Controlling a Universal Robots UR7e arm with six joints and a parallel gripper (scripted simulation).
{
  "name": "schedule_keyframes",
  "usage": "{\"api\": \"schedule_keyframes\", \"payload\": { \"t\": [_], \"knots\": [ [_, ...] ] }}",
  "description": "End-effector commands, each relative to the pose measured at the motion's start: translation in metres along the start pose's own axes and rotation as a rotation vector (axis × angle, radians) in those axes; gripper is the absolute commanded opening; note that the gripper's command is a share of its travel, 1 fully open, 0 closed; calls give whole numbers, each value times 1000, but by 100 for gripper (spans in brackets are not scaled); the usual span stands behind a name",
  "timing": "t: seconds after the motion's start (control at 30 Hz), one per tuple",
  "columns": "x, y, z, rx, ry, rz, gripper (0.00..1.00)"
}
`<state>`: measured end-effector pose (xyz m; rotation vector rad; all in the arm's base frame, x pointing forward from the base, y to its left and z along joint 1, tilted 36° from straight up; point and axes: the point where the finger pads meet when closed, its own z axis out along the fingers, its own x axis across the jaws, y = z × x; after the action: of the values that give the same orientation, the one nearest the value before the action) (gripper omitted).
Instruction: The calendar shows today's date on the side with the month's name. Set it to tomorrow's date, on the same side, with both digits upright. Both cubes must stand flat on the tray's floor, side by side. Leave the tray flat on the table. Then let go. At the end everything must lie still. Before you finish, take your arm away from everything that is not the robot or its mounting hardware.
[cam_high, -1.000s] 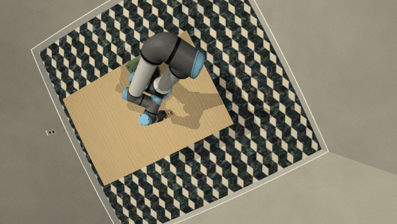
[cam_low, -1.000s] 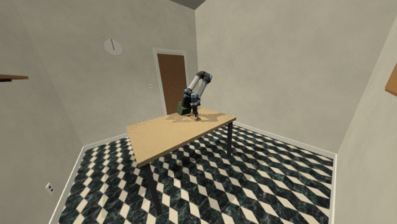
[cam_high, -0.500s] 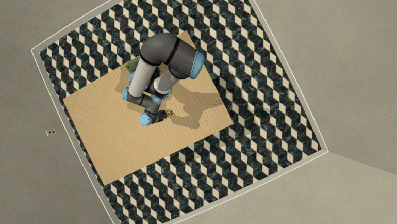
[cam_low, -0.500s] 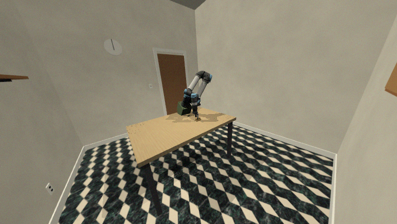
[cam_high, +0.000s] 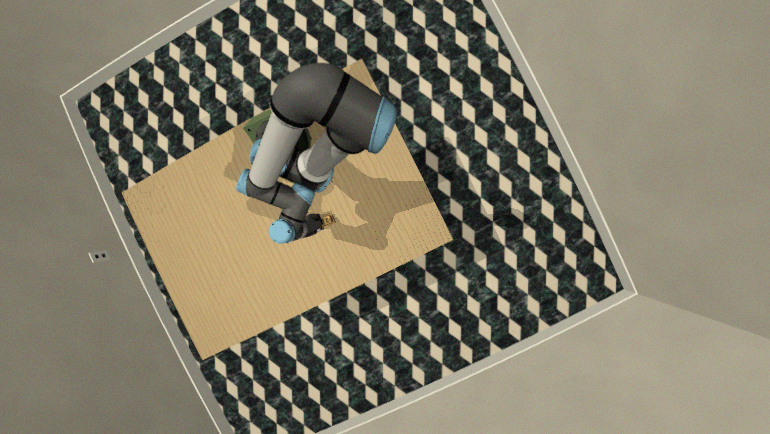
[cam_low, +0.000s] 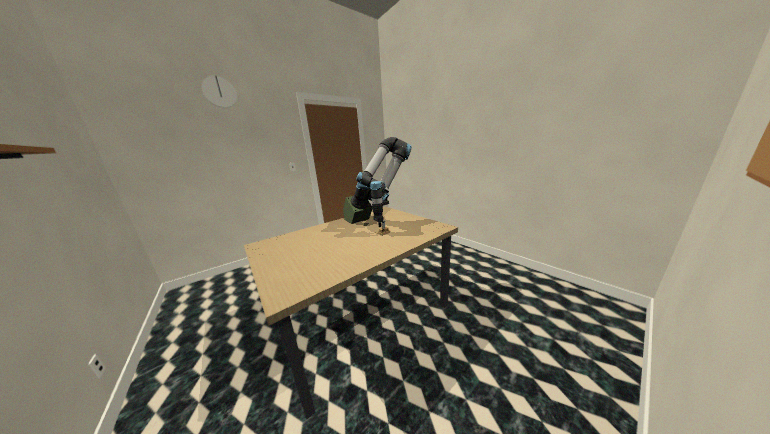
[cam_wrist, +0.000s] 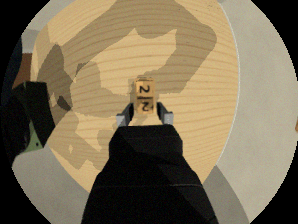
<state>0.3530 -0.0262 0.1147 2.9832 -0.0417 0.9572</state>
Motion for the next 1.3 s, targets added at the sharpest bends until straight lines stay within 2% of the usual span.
{"api": "schedule_keyframes", "payload": {
  "t": [0.0, 0.47, 1.27],
  "knots": [
    [0, 0, 0, 0, 1, 0, 90],
    [0, 0, 1, 0, 1, 0, 90],
    [0, 0, 29, 0, 1, 0, 90]
  ]
}}
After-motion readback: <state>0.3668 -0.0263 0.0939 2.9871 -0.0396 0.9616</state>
